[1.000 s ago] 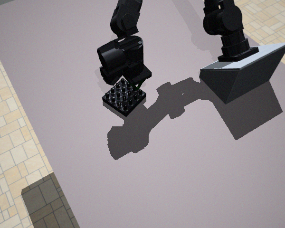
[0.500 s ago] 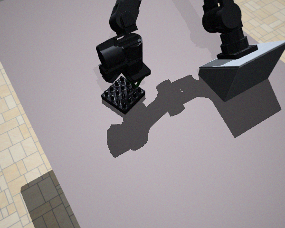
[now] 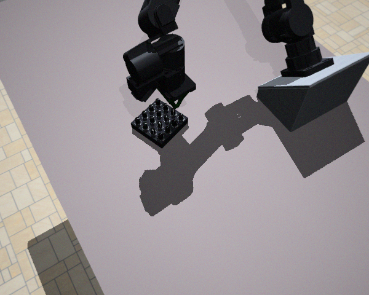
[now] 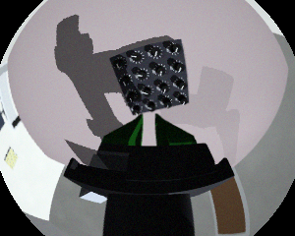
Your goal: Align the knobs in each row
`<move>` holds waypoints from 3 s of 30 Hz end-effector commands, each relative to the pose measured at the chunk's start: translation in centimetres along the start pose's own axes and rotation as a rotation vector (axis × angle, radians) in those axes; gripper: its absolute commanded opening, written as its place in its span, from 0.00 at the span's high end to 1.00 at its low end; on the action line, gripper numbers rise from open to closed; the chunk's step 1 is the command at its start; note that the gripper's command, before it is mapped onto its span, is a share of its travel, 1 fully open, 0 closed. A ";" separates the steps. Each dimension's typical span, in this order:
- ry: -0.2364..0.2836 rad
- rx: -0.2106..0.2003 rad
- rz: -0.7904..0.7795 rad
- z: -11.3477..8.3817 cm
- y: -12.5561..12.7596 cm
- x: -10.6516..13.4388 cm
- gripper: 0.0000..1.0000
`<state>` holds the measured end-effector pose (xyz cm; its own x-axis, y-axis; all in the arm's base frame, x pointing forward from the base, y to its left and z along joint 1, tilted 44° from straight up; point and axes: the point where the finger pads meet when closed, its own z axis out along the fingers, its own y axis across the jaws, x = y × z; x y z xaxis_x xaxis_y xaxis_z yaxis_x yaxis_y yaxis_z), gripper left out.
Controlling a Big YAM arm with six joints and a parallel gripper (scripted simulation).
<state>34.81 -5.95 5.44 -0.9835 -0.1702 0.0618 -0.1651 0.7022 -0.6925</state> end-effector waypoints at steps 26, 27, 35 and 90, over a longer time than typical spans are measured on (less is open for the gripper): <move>-0.052 -0.005 0.050 -4.0 -0.9 -1.7 0.00; -0.052 -0.004 0.050 -4.5 -1.0 -1.7 0.00; -0.054 -0.011 0.052 -8.9 -0.9 -1.6 0.00; -0.024 -0.007 0.030 -14.6 -0.5 -0.5 0.00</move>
<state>33.84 3.05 15.17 -0.9866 -0.1555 0.0487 -0.1455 0.7062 -0.6929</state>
